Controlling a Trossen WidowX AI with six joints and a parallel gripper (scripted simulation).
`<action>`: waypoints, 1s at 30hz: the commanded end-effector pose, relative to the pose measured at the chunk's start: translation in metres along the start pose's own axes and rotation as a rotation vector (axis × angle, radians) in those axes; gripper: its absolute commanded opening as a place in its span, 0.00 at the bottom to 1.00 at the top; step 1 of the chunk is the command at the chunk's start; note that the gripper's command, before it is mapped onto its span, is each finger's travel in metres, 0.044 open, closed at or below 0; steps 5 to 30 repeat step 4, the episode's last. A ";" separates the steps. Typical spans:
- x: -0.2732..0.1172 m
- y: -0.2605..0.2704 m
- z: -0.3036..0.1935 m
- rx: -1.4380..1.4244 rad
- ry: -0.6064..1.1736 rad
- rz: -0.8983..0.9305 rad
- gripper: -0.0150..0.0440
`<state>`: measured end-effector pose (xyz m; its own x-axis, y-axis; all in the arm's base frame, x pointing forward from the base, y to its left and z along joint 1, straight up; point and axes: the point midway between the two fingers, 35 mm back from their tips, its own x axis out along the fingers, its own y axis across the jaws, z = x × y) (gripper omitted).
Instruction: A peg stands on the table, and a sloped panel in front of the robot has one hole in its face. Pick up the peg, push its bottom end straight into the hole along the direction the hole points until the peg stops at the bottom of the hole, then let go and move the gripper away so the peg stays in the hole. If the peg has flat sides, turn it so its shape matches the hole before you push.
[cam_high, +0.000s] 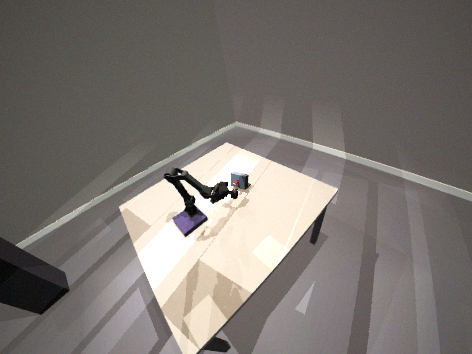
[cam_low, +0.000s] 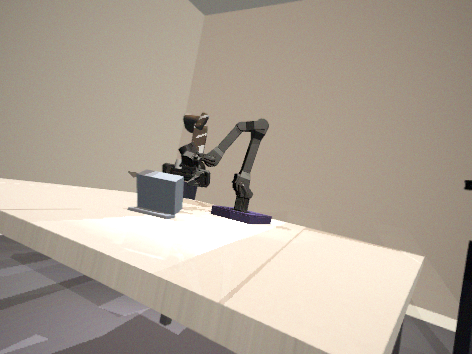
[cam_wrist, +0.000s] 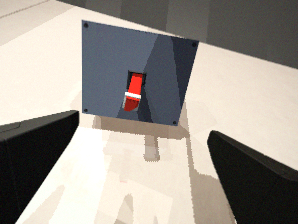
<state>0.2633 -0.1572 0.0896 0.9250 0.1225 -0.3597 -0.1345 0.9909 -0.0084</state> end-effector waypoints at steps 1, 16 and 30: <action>-0.004 0.001 0.001 -0.009 -0.007 0.000 1.00; -0.006 0.000 0.002 -0.009 -0.007 0.000 1.00; -0.006 0.000 0.002 -0.009 -0.007 0.000 1.00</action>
